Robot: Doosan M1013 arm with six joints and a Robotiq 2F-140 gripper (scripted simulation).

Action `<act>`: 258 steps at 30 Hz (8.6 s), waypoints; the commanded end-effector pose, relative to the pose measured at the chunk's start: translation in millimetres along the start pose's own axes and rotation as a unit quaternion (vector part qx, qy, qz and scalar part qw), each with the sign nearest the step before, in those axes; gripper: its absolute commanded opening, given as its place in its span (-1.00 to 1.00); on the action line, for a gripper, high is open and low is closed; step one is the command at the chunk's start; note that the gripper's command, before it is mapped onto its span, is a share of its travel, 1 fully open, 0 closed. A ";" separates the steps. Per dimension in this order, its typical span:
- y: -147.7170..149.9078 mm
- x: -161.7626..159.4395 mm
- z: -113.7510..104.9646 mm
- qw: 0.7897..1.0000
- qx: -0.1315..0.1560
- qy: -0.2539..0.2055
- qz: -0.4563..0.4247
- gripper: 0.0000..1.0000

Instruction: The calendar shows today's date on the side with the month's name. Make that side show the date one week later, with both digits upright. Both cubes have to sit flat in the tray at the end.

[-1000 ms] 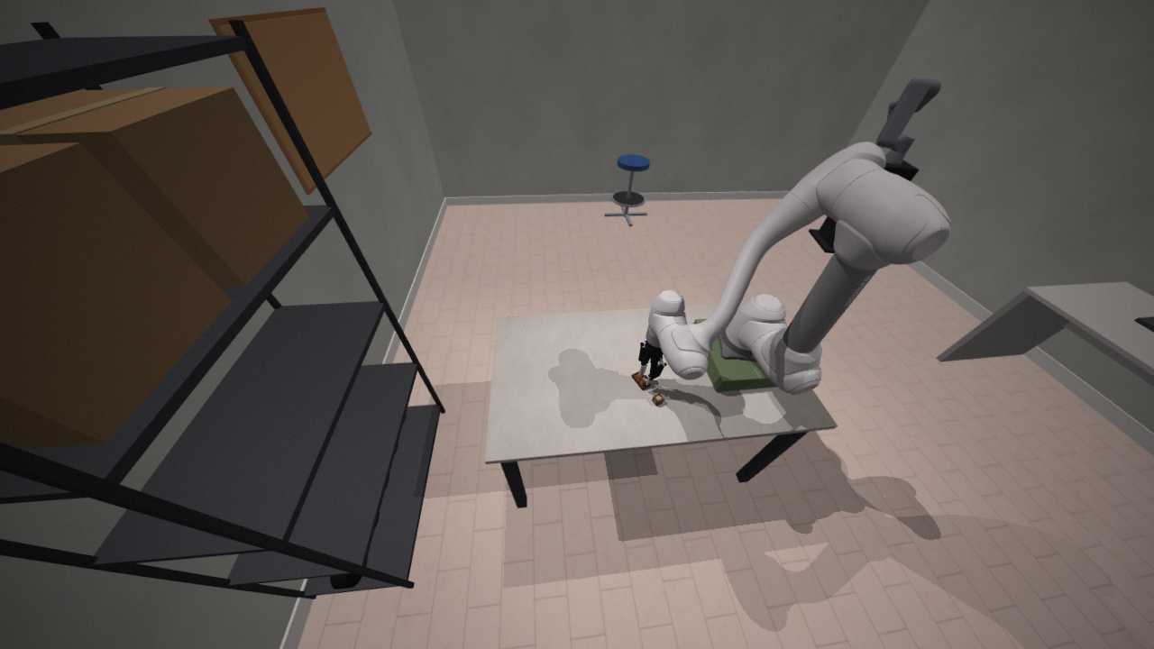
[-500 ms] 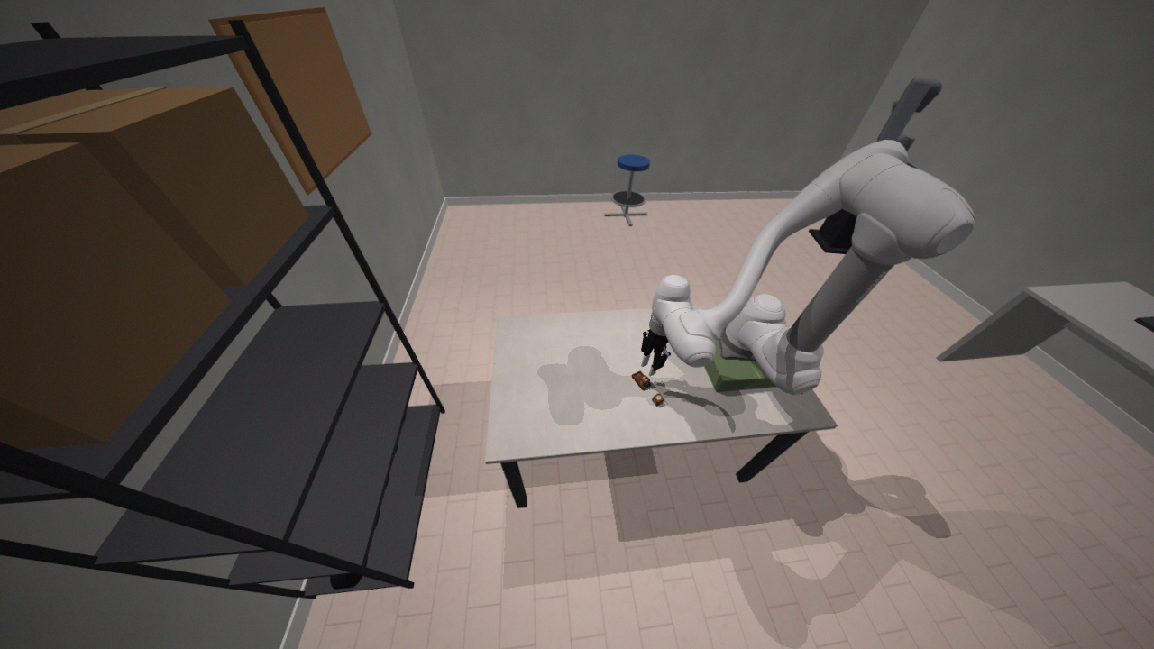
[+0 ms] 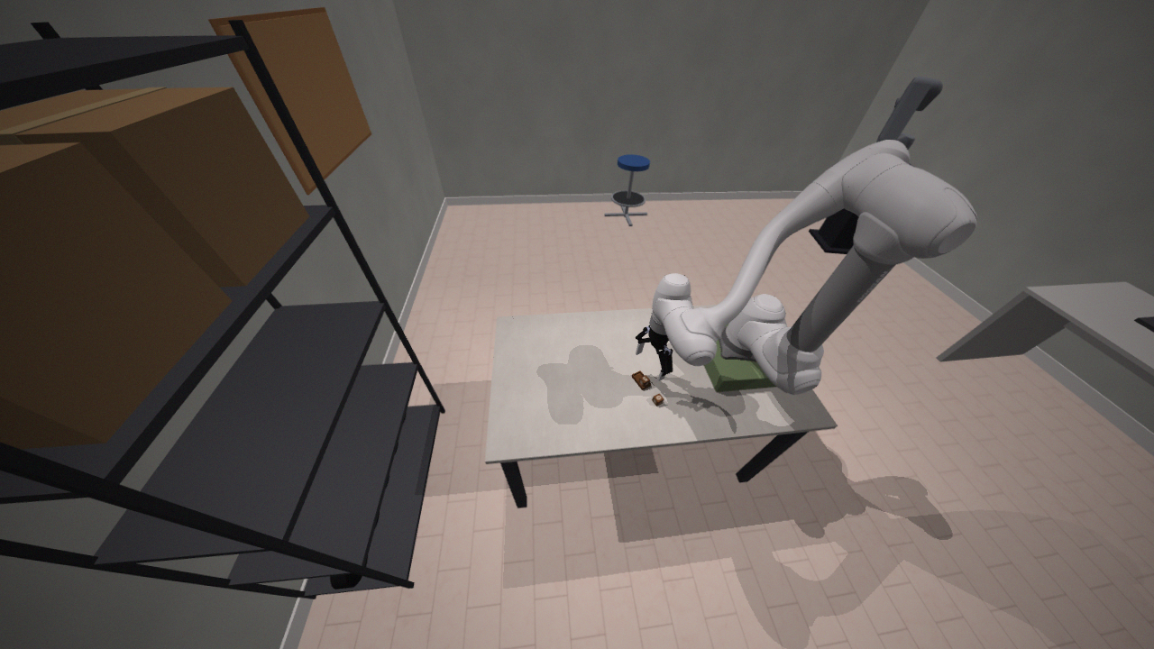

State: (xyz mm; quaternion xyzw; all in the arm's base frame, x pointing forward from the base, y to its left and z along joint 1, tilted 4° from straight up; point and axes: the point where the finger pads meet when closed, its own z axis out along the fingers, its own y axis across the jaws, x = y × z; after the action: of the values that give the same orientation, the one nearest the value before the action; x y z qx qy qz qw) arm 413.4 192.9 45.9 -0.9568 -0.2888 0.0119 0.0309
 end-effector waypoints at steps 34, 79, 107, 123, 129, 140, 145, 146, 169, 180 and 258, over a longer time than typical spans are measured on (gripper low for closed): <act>-46.6 2.5 9.0 0.925 0.000 0.000 -0.379 1.00; -94.1 -0.1 18.2 0.706 0.000 0.000 -0.708 -0.28; -94.1 -0.1 20.8 0.706 0.000 0.000 -0.708 -0.28; -93.8 -0.1 37.1 0.706 0.000 0.000 -0.708 -0.28; -93.7 -0.1 43.6 0.706 0.000 0.000 -0.708 -0.28; -93.5 -0.1 60.0 0.706 0.000 0.000 -0.708 -0.28; -93.5 -0.1 63.4 0.706 0.000 0.000 -0.708 -0.28; -93.5 -0.1 64.4 0.706 0.000 0.000 -0.708 -0.28; -93.4 -0.1 70.4 0.706 0.000 0.000 -0.708 -0.28; -93.4 -0.1 70.4 0.706 0.000 0.000 -0.708 -0.28; -93.4 -0.1 100.6 0.706 0.000 0.000 -0.708 -0.28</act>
State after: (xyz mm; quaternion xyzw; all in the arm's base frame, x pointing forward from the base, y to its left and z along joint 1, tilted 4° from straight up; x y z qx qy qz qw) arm 357.7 275.7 -48.4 -0.4713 -0.8814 -0.0135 0.0303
